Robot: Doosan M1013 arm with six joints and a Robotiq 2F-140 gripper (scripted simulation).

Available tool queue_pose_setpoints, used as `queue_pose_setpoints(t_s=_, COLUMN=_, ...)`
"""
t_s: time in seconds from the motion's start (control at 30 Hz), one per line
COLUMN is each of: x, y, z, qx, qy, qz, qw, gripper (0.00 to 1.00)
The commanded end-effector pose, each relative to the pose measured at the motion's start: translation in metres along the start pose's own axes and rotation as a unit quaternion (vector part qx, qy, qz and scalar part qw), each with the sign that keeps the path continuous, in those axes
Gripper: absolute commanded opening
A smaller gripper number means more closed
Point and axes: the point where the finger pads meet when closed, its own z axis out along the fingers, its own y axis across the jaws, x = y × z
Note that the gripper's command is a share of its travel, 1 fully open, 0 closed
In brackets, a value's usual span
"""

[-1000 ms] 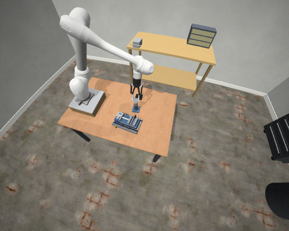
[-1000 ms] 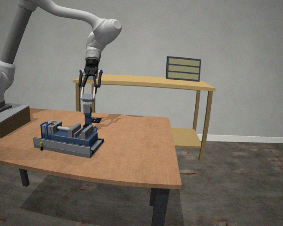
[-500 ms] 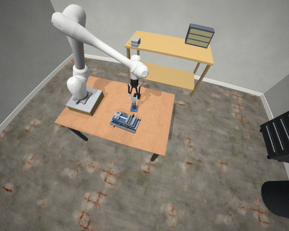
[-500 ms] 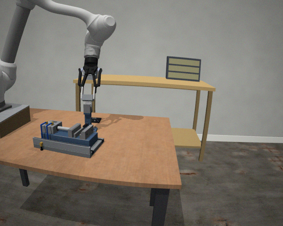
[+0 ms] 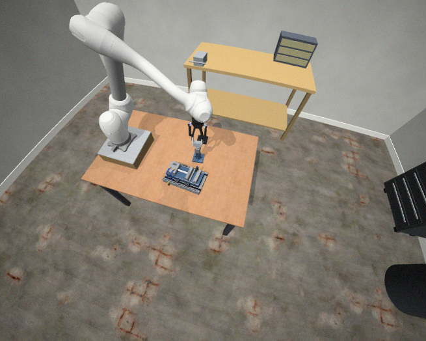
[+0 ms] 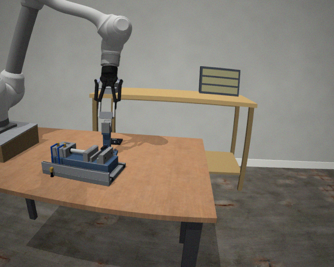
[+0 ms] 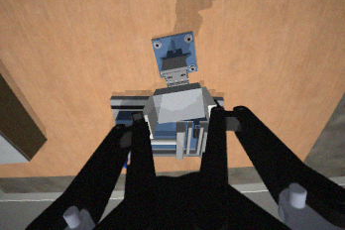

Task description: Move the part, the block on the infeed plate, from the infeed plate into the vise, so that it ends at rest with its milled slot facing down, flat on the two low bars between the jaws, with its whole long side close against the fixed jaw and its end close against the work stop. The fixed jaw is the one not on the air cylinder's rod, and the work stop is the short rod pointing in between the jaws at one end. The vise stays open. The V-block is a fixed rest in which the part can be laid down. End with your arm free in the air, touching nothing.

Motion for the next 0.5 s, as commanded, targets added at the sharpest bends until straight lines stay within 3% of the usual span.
queue_pose_setpoints(t_s=0.0, x=-0.0013, y=-0.0019, z=0.0021, qx=0.0, qy=0.018, qz=-0.003, qw=1.0, gripper=0.0)
queue_pose_setpoints(t_s=0.47, x=-0.0038, y=-0.0019, z=0.0023, qx=0.0, qy=0.068, qz=-0.003, qw=0.998, gripper=0.0)
